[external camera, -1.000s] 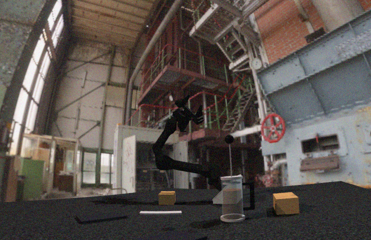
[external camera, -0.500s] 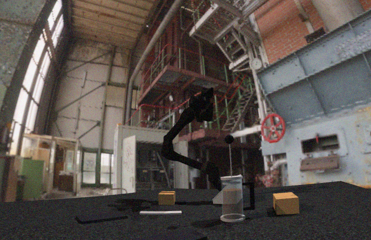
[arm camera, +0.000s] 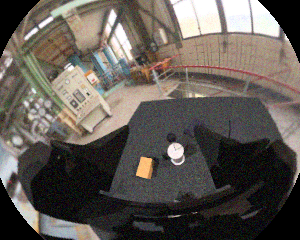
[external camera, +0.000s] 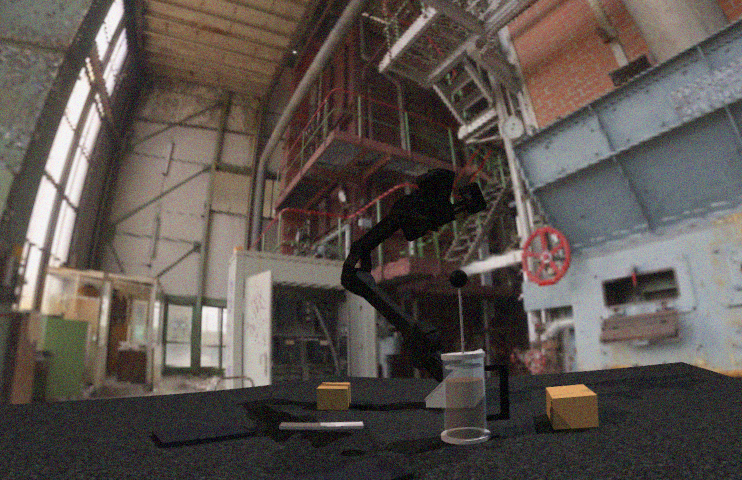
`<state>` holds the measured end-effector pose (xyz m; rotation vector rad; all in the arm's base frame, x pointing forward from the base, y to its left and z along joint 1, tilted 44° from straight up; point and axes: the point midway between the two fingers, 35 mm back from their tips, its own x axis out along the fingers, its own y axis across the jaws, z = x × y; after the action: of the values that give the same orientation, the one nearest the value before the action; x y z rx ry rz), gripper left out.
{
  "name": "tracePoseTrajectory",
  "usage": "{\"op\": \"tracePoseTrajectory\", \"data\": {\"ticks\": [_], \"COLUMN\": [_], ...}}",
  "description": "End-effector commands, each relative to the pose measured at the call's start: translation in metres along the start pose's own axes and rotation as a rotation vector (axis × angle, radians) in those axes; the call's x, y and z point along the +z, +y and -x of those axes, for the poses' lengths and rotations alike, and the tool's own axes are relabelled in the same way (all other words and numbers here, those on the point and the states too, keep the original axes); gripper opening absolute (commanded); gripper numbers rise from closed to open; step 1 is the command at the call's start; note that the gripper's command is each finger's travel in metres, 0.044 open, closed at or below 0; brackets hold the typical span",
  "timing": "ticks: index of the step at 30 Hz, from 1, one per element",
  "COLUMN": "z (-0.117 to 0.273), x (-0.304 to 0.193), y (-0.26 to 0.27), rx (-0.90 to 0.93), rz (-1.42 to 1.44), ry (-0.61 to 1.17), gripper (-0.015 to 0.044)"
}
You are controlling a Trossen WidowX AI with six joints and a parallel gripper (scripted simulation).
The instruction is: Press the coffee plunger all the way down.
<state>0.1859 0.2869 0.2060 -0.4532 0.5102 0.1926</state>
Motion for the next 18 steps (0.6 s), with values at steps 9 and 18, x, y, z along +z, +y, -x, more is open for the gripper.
{"op": "tracePoseTrajectory", "data": {"ticks": [9,18], "z": [-0.067,-0.074], "x": [-0.062,-0.084], "y": [-0.028,-0.035], "rx": [-0.116,-0.114], "rz": [0.323,0.324], "ry": [0.152,0.153], "gripper": [0.0440,0.0440]}}
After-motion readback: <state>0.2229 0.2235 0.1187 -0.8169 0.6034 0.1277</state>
